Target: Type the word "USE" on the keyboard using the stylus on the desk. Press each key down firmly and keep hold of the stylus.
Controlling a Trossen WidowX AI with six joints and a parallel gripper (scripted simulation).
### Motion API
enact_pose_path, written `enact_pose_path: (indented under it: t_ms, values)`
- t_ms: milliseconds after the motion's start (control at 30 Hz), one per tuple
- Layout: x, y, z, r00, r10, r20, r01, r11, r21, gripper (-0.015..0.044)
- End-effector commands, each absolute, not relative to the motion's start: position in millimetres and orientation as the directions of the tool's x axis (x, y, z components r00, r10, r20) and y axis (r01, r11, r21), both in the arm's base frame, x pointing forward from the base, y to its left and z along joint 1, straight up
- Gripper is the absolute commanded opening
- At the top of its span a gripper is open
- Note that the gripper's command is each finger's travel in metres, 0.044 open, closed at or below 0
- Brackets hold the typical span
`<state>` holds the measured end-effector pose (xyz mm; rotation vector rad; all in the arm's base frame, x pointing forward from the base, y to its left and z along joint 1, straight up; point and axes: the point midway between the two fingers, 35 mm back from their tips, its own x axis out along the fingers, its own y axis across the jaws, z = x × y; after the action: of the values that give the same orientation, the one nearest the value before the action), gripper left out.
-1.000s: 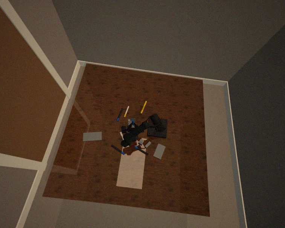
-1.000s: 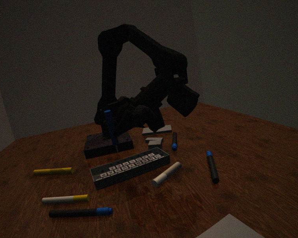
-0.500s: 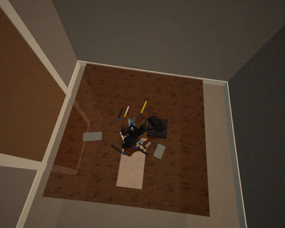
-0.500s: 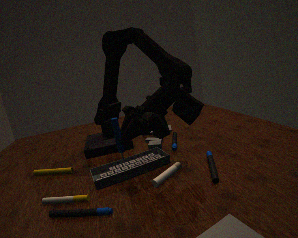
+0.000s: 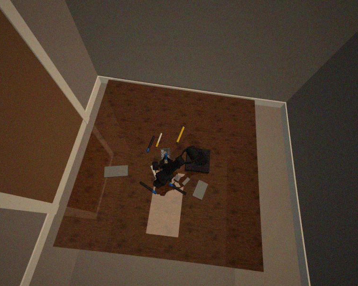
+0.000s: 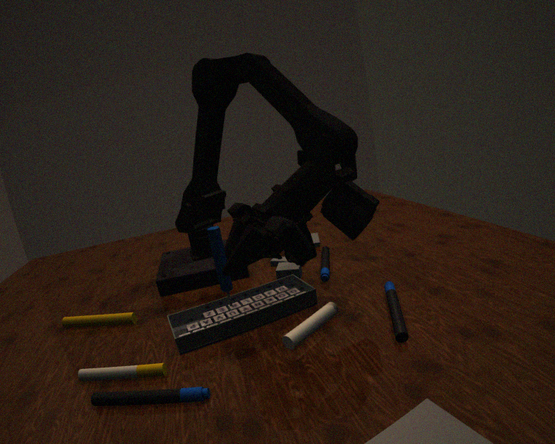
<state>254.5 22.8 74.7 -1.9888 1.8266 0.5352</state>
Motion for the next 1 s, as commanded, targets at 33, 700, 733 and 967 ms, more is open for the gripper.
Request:
enact_pose_path:
  t_ms: [33,700,733,967]
  values:
    - [254.7,22.1,70.9,0.083,-0.852,-0.517,-0.996,-0.08,-0.027,0.0081]
    - [254.9,22.3,60.2,0.083,-0.852,-0.517,-0.996,-0.08,-0.027,0.0081]
    - [254.9,22.3,59.8,0.083,-0.852,-0.517,-0.996,-0.08,-0.027,0.0081]
    - [254.9,22.3,58.8,0.083,-0.852,-0.517,-0.996,-0.08,-0.027,0.0081]
